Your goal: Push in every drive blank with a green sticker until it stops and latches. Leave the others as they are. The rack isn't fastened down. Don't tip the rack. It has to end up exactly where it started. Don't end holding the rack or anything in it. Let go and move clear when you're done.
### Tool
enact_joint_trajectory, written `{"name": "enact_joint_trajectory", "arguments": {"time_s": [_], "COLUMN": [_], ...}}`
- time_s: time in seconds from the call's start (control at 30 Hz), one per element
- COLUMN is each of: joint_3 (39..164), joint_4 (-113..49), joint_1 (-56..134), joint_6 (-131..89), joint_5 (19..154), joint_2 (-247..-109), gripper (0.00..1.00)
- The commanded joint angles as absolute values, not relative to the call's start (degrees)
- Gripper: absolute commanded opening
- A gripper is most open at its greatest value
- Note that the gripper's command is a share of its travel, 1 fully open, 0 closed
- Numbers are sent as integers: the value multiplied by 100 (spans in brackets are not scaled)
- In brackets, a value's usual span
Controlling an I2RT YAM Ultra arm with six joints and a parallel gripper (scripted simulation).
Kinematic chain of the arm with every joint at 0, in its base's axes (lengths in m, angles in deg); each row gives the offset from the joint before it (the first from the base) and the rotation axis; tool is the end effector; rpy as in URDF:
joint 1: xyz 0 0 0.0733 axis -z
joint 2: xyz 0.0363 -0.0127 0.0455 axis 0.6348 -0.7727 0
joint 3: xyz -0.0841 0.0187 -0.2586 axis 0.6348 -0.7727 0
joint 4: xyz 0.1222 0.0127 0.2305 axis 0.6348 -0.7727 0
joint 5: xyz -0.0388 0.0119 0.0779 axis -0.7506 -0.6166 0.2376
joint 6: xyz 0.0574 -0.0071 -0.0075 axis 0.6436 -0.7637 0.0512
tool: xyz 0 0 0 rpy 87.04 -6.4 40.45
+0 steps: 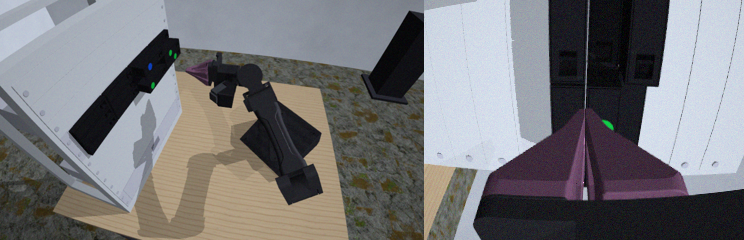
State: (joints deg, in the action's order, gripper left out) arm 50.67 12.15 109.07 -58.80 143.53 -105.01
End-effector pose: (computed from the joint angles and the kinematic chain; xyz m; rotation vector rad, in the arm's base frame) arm 0.0715 -0.0893 0.3404 -0.6688 1.1652 -1.1432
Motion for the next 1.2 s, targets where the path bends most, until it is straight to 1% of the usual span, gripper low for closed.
{"name": "enact_joint_trajectory", "arguments": {"time_s": [0.0, 0.07, 0.1, 0.27, 0.53, 0.63, 0.67, 0.87, 1.17], "joint_3": [5328, 5328, 5402, 5571, 5814, 5835, 5872, 5932, 5955], "joint_4": [264, 264, -101, -925, -1822, -1893, -2020, -2217, -2285], "joint_1": [10571, 10571, 10386, 9774, 8760, 8644, 8401, 7908, 7631], "joint_6": [-6183, -6183, -6369, -6769, -7328, -7380, -7496, -7673, -7774], "joint_5": [13894, 13894, 13720, 13206, 12238, 12122, 11861, 11344, 11036], "joint_2": [-10125, -10125, -9996, -9641, -9384, -9367, -9410, -9359, -9380], "gripper": [0, 0, 0, 0, 0, 0, 0, 0, 0]}}
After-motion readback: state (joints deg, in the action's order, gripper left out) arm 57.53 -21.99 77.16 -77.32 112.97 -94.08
